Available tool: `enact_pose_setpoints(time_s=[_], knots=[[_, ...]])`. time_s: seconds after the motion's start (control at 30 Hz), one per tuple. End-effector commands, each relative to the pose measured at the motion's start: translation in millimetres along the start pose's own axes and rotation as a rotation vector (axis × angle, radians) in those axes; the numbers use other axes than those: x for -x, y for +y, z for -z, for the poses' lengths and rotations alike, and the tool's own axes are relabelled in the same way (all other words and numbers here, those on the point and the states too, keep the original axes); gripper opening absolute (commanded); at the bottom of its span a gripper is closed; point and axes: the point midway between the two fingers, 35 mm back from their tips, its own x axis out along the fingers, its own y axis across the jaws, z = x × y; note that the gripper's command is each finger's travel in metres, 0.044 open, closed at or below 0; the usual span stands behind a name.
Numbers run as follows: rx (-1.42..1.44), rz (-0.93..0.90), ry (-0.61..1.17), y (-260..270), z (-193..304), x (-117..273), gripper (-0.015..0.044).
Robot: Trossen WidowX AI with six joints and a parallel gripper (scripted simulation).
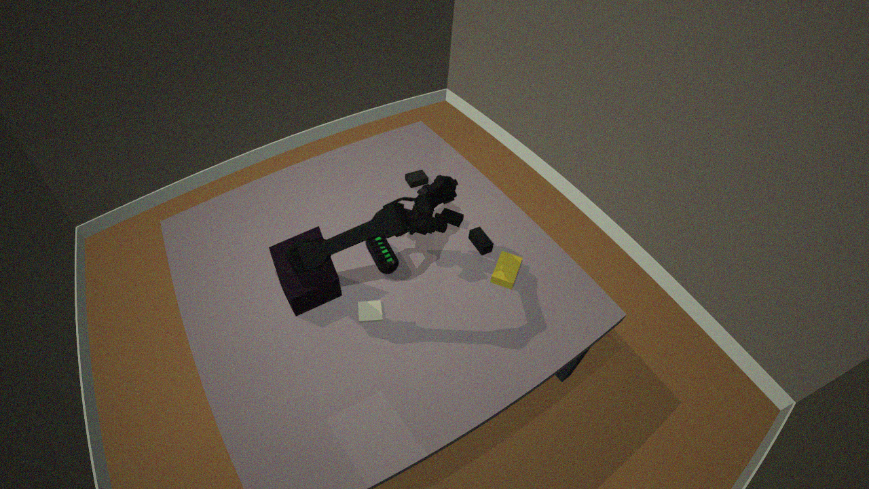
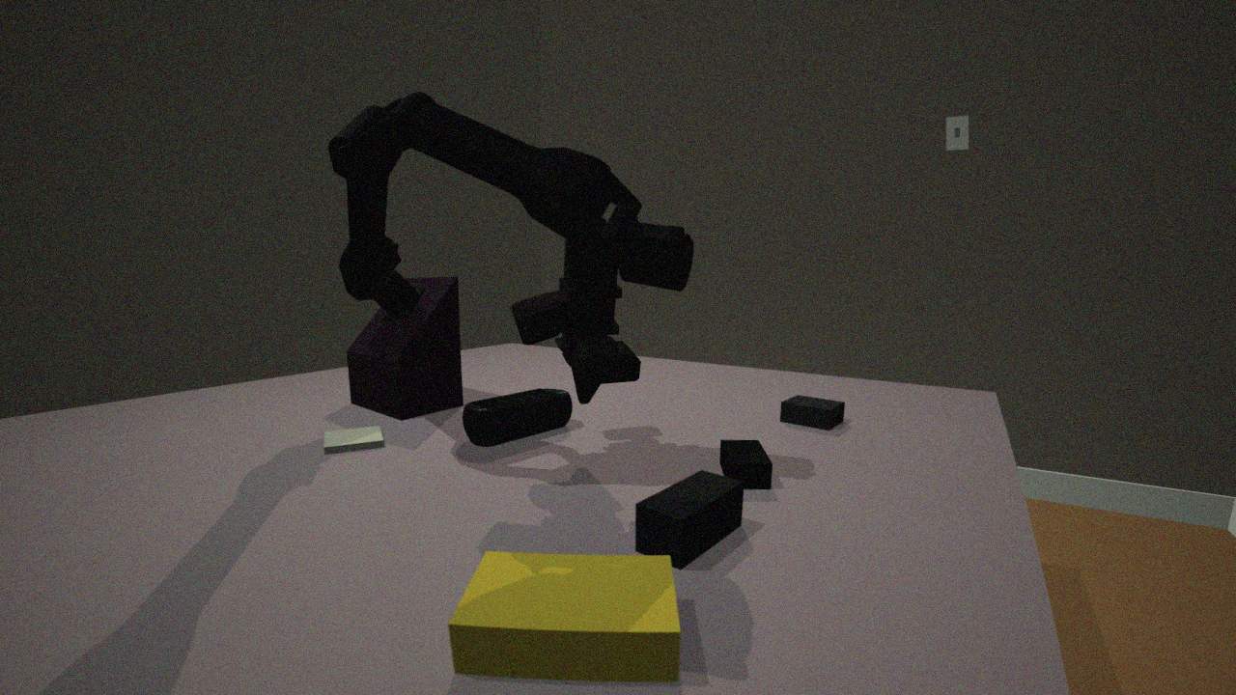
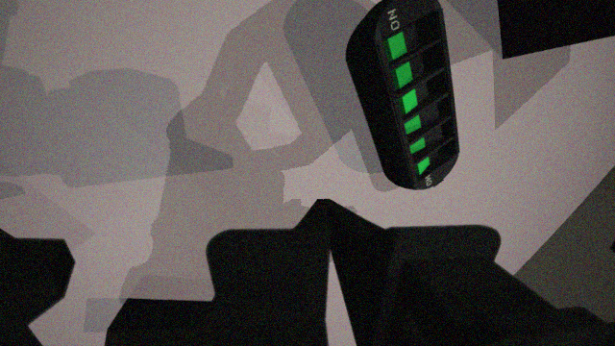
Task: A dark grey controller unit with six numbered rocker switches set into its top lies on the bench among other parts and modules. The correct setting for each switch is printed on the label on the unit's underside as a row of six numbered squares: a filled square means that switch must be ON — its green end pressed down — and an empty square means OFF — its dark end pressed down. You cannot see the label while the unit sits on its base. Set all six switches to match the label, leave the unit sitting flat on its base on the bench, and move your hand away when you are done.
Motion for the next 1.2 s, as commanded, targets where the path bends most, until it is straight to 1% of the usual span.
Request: enact_pose_setpoints(time_s=[0.0,0.6,1.17], knots=[[0.028,-0.004,-0.002,-3.0,-1.1,-0.1,0.0],[0.278,-0.242,0.048,-42.3,-47.2,-6.4,0.0],[0.457,-0.473,0.019,-98.9,-109.7,-24.7,0.0]])
